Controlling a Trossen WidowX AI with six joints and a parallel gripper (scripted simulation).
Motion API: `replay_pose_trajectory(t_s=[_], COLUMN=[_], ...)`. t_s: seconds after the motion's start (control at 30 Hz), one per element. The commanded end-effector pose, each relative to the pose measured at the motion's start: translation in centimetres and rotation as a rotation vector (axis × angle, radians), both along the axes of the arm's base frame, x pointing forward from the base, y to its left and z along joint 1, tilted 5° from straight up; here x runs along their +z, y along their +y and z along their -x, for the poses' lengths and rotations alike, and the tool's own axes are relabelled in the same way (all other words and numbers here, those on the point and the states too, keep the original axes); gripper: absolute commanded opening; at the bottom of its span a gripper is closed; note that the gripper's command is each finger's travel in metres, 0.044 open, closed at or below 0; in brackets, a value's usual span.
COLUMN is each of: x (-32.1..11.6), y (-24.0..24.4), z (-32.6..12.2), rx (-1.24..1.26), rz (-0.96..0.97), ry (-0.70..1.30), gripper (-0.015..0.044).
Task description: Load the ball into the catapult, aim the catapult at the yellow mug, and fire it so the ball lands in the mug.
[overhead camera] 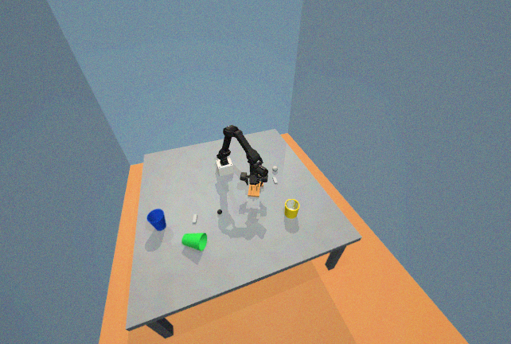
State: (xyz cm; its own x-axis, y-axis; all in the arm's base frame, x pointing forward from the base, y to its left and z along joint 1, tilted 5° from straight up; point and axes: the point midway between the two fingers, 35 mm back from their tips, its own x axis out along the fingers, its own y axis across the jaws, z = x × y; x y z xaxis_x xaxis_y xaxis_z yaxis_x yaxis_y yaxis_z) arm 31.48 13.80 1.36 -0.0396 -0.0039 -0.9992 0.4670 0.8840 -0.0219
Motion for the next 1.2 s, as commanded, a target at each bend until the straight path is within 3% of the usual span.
replay_pose_trajectory(t_s=[0.0, 0.9, 1.17], x=[-0.9, -4.9, -4.5], y=[0.0, -0.1, -0.1], z=[0.2, 0.5, 0.4], rx=[0.004, 0.004, 0.002], rz=[-0.001, -0.001, 0.002], ry=[0.008, 0.008, 0.006], gripper=[0.0440, 0.0440, 0.0230])
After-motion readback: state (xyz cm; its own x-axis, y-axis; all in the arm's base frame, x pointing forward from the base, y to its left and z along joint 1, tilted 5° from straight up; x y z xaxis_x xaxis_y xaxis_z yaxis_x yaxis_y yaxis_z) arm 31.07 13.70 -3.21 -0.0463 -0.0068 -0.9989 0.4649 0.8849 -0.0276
